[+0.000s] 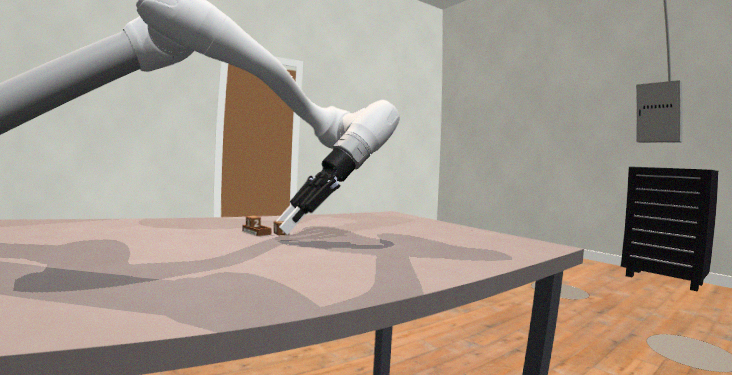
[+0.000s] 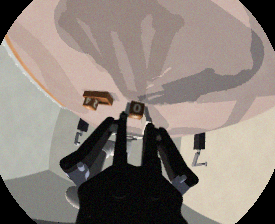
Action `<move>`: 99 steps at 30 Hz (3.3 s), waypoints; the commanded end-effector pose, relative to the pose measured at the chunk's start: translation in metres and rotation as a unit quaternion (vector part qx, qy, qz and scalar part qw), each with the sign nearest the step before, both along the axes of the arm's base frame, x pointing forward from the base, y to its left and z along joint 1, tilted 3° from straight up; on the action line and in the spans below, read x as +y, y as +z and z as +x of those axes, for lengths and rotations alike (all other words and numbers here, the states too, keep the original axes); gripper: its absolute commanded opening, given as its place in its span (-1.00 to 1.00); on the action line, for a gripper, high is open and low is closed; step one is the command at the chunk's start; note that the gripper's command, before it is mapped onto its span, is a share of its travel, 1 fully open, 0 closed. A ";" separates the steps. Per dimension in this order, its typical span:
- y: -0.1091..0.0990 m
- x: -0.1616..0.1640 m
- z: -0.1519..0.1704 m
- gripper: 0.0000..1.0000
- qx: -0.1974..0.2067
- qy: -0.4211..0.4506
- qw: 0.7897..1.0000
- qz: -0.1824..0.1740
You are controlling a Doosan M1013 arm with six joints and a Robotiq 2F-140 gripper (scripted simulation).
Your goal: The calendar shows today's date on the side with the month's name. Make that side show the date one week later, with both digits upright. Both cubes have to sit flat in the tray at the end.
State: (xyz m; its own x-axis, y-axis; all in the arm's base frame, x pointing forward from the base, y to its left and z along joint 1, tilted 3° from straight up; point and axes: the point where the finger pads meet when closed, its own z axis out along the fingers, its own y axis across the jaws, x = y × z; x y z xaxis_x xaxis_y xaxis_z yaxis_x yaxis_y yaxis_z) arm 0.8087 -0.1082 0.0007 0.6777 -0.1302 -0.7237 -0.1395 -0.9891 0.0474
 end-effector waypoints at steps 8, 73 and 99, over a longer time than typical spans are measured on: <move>-0.006 0.000 0.000 -0.51 0.000 0.000 1.000 0.000; -0.013 -0.001 0.000 -0.51 0.000 0.000 1.000 0.000; -0.014 -0.001 0.000 -0.51 0.000 0.000 1.000 0.000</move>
State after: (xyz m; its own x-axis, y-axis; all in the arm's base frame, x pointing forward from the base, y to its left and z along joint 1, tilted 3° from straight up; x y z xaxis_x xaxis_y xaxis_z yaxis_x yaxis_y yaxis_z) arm 0.8083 -0.1088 -0.0136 0.6777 -0.1302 -0.7237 -0.1395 -0.9891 0.0474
